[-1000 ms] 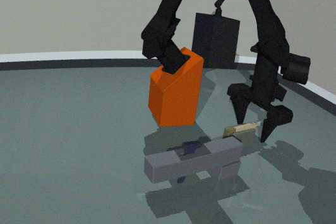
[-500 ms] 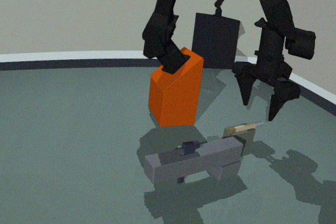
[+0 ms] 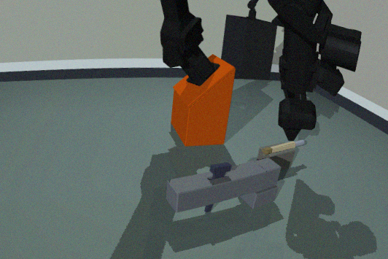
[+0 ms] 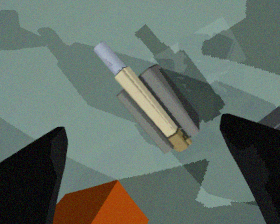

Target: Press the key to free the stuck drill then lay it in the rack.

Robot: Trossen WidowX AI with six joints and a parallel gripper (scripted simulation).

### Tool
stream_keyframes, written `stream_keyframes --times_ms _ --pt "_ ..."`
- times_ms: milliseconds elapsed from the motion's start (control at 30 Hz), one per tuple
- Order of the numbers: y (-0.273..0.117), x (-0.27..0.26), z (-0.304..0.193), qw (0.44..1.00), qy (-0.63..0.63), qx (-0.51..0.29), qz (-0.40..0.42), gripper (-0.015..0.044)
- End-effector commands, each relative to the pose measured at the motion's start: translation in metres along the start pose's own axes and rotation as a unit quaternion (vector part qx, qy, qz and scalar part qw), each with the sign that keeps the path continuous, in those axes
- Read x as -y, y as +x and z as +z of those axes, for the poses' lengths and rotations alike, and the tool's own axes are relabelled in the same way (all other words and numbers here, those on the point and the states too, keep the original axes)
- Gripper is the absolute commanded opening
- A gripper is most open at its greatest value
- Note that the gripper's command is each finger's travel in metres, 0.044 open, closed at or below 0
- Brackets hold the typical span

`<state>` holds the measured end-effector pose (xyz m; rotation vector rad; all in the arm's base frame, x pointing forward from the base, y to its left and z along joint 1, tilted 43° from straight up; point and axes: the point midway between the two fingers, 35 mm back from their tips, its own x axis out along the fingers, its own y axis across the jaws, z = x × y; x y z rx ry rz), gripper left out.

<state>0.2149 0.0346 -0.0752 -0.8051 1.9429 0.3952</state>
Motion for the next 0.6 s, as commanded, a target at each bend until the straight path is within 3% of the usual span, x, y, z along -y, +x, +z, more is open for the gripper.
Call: stream_keyframes --times_ms 0,100,233,367,567 --pt "-0.021 0.017 -0.023 0.974 0.195 0.044 0.104 0.0440" --pt "-0.039 0.031 -0.042 0.917 0.345 0.073 0.188 0.0440" --pt "-0.064 0.048 -0.071 0.796 0.521 0.099 0.293 0.0440" --pt "-0.089 0.062 -0.104 0.634 0.658 0.115 0.390 0.0440" --pt "-0.128 0.075 -0.156 0.346 0.776 0.124 0.513 0.0440"
